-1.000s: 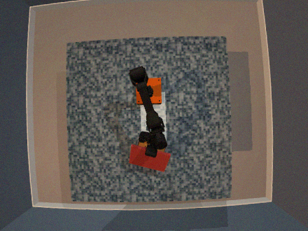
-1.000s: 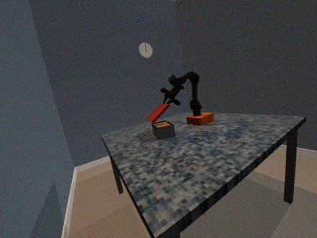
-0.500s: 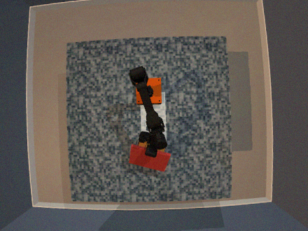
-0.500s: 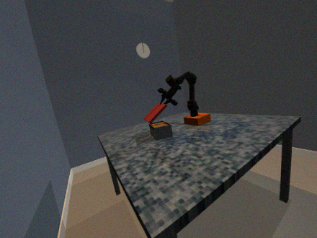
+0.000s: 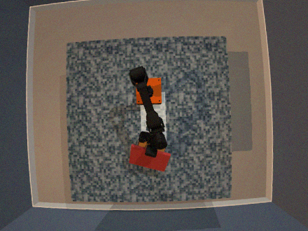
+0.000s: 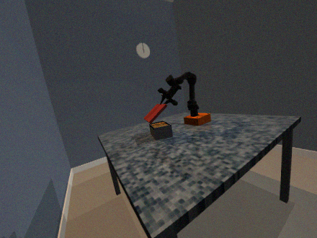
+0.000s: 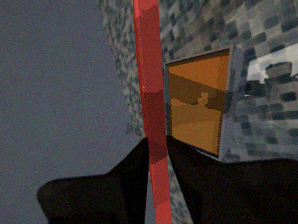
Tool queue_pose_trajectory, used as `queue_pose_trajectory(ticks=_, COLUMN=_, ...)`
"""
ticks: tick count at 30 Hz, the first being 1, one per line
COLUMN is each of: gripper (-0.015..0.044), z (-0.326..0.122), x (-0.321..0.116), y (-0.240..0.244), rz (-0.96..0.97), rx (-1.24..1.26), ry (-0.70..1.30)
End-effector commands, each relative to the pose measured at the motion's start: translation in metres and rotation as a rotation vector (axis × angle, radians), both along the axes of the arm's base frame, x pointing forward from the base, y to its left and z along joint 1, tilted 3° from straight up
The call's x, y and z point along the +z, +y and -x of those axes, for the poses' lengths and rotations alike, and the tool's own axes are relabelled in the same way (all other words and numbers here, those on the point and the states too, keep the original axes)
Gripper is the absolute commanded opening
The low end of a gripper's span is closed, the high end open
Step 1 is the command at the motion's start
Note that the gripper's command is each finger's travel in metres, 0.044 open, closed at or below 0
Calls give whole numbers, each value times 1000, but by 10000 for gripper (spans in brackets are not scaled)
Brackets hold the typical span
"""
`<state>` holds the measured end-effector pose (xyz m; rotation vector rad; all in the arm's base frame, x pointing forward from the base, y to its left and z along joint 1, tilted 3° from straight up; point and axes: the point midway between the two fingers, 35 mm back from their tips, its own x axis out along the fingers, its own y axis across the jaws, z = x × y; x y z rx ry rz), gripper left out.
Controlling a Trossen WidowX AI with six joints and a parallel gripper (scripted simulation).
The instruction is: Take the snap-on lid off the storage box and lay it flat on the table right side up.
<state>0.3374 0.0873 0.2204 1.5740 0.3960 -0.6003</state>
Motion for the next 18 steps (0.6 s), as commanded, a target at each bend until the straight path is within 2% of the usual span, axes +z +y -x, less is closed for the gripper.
queue_pose_trajectory(ticks=1, gripper=0, z=-1, x=7, y=0, rz=-4, rx=0, ry=-18)
queue_pose_trajectory(ticks=18, gripper=0, z=-1, x=7, y=0, rz=-4, rx=0, ry=-18)
